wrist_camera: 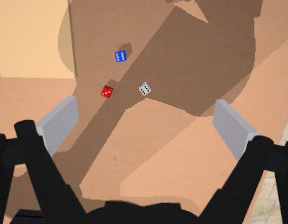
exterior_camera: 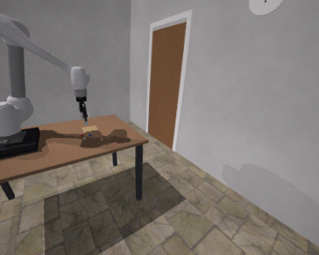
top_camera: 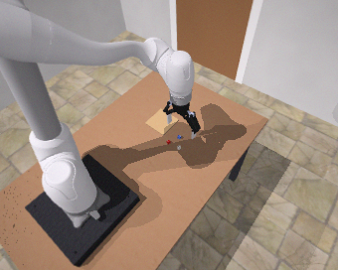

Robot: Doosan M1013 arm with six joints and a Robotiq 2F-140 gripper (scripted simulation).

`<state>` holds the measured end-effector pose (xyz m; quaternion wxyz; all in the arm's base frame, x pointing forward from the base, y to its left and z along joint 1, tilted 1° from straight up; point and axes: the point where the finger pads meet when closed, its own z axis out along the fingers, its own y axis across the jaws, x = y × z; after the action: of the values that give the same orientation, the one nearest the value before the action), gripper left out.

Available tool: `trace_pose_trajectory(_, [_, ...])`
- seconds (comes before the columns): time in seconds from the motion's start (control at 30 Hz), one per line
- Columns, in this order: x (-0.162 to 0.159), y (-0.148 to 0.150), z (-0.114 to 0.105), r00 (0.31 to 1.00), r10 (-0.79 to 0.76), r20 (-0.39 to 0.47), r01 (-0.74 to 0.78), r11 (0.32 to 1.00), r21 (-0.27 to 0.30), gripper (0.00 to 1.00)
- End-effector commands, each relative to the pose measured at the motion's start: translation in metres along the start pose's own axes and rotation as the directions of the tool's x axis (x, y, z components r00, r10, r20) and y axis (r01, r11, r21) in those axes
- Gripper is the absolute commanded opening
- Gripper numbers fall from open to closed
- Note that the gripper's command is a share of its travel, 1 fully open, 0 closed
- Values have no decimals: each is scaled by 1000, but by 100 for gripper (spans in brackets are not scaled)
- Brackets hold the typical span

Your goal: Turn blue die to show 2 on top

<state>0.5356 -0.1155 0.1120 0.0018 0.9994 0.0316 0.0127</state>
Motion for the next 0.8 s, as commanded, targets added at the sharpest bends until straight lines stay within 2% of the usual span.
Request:
trace_pose_trajectory(0.0, [0,0,1,1000,1,2,-1,1000,-1,100])
trace_pose_trajectory(0.17, [0,0,9,1000,5,8,-5,1000,-3,100])
trace_pose_trajectory(0.57, [-3,0,90,1000,5,8,-5,1000,-3,100])
trace_pose_trajectory(0.77, [-3,0,99,1000,5,8,-5,1000,-3,100])
